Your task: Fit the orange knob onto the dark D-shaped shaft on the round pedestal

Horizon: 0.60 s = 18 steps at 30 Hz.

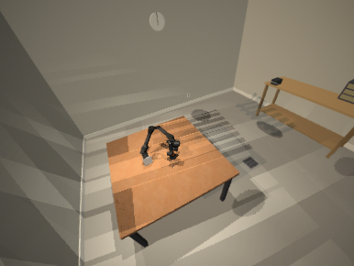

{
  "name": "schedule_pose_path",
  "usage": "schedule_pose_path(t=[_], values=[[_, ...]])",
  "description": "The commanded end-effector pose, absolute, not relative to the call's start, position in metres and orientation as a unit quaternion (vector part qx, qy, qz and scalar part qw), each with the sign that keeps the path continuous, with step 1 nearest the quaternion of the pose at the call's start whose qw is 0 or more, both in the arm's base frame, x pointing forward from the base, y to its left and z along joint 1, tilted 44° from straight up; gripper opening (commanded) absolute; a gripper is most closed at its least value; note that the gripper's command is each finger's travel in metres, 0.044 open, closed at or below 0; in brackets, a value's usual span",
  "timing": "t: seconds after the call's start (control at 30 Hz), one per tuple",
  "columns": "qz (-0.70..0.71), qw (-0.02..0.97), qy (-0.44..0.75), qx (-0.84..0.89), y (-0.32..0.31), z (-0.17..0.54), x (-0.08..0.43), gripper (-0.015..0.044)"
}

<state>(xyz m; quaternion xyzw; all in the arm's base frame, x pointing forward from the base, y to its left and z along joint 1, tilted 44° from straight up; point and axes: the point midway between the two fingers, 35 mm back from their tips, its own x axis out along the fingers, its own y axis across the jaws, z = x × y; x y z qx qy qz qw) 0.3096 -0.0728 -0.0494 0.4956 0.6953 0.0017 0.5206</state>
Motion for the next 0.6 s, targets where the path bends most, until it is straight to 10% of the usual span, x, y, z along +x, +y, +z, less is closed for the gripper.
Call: schedule_pose_path(t=[0.0,0.57], values=[[0.001,0.519,0.695,0.497,-0.0703,-0.0525,0.3095,0.0000],[0.002,0.521,0.695,0.495,-0.0678,-0.0551,0.3101,0.0000]])
